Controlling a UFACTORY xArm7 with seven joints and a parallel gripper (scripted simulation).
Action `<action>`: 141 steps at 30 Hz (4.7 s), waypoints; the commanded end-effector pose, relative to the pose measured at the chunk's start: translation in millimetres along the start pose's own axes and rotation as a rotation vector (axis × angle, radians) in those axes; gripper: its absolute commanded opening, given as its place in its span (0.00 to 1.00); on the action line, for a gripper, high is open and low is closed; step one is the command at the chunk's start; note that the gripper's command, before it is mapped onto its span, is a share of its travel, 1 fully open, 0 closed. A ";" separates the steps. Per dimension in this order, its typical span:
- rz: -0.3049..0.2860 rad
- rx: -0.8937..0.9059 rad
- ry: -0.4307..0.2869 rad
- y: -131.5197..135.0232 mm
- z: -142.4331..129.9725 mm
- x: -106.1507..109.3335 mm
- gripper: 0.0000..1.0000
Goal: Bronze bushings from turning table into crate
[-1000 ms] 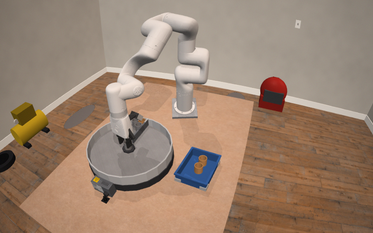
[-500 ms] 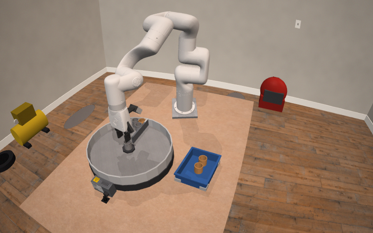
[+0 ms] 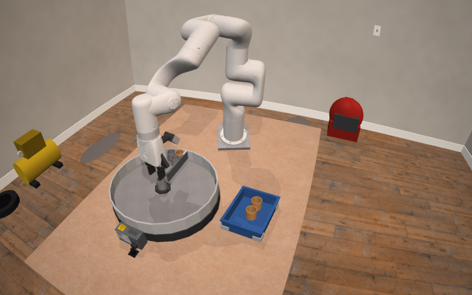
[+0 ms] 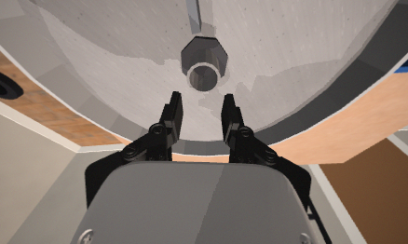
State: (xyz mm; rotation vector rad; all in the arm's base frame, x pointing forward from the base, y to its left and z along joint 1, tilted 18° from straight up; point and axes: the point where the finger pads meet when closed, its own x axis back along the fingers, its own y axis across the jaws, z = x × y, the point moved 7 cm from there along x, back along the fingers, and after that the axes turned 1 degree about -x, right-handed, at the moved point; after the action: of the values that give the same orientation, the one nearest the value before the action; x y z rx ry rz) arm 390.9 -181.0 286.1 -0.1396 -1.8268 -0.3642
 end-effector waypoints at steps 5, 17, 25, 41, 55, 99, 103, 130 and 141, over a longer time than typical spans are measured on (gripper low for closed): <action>0.000 0.000 -0.004 -0.2 -1.1 1.5 0.48; 0.000 0.000 -0.004 -0.2 -1.1 1.5 0.48; 0.000 0.000 -0.004 -0.2 -1.1 1.5 0.10; -0.025 0.063 -0.120 -13.8 32.1 1.8 0.10; -0.087 0.219 -0.406 -51.4 113.3 -1.2 0.10; -0.149 0.376 -0.691 -87.1 188.0 -10.5 0.10; -0.149 0.376 -0.691 -88.6 187.8 -10.5 0.10; -0.149 0.376 -0.691 -88.5 187.6 -34.1 0.10; -0.149 0.376 -0.691 -88.4 187.4 -40.8 0.10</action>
State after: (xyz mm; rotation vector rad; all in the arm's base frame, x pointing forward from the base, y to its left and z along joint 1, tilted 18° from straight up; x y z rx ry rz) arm 204.4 -200.9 190.0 0.1559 -2.5625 -0.0644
